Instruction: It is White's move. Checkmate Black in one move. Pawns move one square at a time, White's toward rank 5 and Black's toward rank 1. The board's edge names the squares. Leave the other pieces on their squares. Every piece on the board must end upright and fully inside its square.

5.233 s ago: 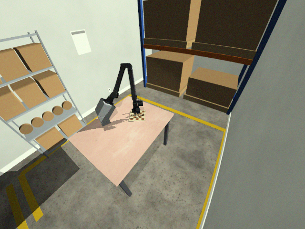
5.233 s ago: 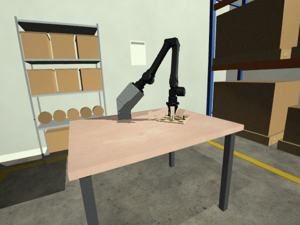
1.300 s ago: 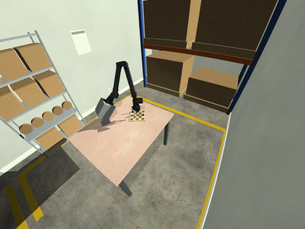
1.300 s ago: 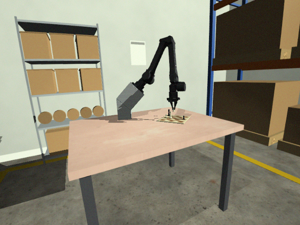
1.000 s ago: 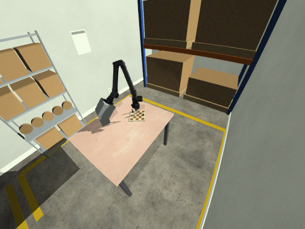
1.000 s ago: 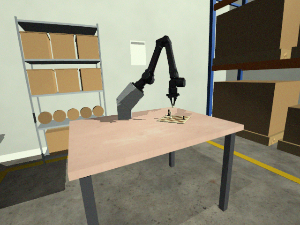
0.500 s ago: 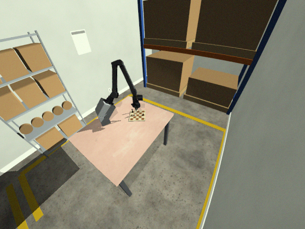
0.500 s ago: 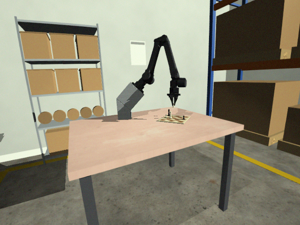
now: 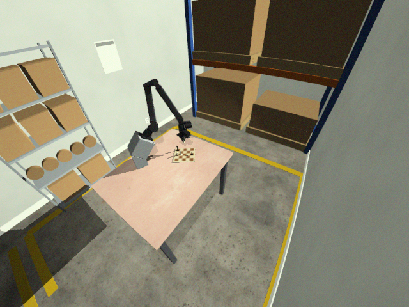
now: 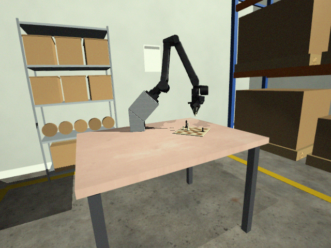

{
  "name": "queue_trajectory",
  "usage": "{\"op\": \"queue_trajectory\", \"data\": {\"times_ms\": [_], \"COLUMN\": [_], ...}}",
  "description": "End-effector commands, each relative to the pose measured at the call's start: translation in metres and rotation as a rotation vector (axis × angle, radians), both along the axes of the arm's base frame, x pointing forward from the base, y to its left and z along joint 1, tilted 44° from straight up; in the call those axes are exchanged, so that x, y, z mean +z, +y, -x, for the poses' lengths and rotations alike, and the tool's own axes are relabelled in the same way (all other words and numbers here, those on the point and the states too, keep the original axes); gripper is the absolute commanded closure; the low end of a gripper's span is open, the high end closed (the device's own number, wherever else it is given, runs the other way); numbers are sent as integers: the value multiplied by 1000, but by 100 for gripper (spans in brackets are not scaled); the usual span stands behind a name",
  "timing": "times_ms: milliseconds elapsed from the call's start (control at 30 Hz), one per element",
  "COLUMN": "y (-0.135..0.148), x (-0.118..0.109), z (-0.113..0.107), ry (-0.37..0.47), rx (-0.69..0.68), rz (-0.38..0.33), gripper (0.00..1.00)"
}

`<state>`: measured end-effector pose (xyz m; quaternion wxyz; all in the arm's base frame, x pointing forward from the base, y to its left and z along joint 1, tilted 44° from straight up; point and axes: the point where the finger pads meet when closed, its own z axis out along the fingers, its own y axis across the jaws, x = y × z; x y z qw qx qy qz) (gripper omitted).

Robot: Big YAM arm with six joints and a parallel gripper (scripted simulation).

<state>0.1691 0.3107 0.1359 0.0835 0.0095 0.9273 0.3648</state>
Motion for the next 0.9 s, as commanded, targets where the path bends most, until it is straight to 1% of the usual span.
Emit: {"op": "queue_trajectory", "data": {"times_ms": [0, 133, 300, 367, 467, 733, 867], "y": [-5, -3, 5, 5, 10, 33, 53], "x": [-1, -2, -9, -9, -15, -41, -46], "z": [-5, -4, 0, 0, -1, -6, -13], "ry": [8, 8, 10, 10, 10, 11, 0], "rx": [-29, -26, -6, -6, -7, -6, -6], "rz": [-4, -3, 3, 3, 3, 4, -13], "gripper": [100, 100, 100, 100, 100, 100, 100]}}
